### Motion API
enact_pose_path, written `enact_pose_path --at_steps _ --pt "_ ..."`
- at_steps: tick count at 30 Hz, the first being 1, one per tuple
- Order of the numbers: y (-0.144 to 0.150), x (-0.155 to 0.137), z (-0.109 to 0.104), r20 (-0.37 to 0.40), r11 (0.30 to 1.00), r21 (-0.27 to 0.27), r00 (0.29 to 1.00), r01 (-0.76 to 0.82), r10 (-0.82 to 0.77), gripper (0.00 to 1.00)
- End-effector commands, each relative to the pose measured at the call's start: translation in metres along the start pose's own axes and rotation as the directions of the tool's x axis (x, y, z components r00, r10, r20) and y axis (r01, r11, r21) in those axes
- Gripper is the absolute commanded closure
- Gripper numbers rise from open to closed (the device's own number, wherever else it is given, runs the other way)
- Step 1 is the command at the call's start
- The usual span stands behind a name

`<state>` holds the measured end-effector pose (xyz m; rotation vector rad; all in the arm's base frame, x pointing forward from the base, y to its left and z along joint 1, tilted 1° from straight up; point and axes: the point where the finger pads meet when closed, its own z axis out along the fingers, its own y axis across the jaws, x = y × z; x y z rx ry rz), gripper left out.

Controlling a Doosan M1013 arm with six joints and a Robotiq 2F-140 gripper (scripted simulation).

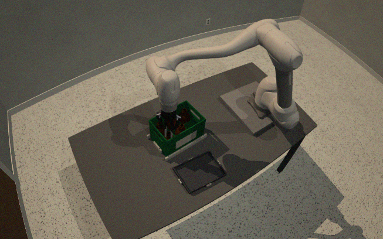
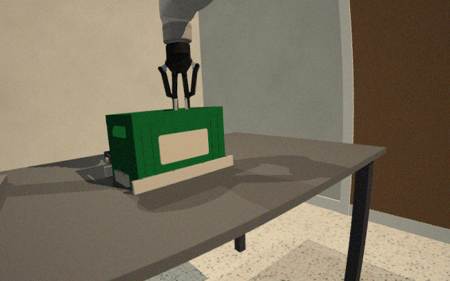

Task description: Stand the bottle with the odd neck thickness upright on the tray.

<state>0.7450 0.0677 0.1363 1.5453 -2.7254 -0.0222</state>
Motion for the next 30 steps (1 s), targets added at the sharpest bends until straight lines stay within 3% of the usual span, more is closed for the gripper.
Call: enact_pose_path --at_steps 1,30 --pt "0.000 0.000 -0.001 0.000 1.000 0.000 1.000 0.000 0.000 1.00" --pt "0.001 0.000 -0.027 0.000 1.000 0.000 1.000 0.000 0.000 1.00"
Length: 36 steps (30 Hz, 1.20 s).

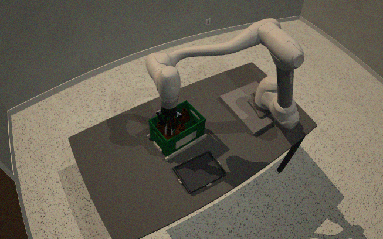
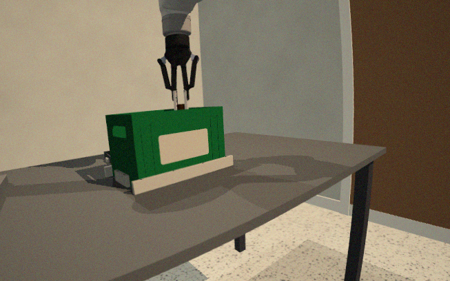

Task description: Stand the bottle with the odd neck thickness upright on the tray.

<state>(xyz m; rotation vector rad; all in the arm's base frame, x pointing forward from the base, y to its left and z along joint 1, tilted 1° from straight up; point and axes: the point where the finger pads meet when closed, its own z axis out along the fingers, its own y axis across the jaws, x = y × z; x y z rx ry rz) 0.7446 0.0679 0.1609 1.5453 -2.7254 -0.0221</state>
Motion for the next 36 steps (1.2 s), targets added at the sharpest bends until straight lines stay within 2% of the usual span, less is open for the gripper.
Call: enact_pose_path --at_steps 1,17,36 --pt "0.000 0.000 -0.003 0.000 1.000 0.000 1.000 0.000 0.000 1.00" --pt "0.000 0.000 -0.013 0.000 1.000 0.000 1.000 0.000 0.000 1.00" --pt "0.000 0.000 -0.015 0.000 1.000 0.000 1.000 0.000 0.000 1.00"
